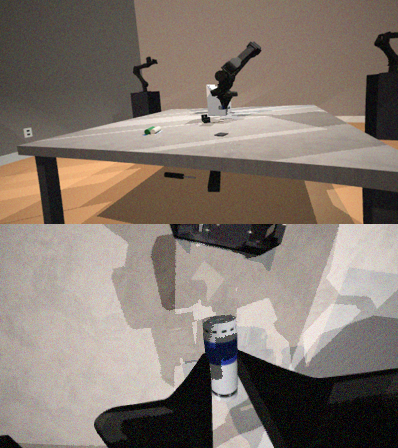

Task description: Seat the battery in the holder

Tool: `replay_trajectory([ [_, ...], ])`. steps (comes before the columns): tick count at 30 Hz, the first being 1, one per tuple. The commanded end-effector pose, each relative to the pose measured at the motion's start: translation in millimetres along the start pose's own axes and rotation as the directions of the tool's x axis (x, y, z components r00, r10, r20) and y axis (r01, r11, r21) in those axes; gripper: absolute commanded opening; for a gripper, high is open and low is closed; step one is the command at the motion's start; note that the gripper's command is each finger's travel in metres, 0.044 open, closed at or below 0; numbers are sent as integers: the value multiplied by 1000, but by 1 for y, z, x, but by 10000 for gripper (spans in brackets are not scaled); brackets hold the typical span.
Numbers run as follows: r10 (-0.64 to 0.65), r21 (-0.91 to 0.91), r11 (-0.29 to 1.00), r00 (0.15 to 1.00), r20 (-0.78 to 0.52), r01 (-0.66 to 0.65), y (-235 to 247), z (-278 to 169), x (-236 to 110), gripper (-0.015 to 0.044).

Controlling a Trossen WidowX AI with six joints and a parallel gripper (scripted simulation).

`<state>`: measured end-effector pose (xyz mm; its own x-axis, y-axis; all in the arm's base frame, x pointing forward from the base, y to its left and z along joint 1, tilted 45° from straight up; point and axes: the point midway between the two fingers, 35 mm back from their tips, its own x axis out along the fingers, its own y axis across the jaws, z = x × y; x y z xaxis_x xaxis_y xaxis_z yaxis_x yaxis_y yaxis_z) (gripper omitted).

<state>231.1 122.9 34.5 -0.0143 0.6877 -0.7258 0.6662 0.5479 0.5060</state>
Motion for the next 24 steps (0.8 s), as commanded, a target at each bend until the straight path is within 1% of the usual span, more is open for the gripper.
replay_trajectory([
  [1,-3,-131,991,1000,1,3,0,13,-1,81],
  [6,-4,-316,949,1000,3,5,-1,30,-4,81],
  [12,-5,-522,853,1000,6,7,-5,50,-6,81],
  [18,-4,-701,713,1000,8,8,-10,71,-9,81],
  [24,-3,-843,537,1000,13,12,-18,92,-11,81],
])
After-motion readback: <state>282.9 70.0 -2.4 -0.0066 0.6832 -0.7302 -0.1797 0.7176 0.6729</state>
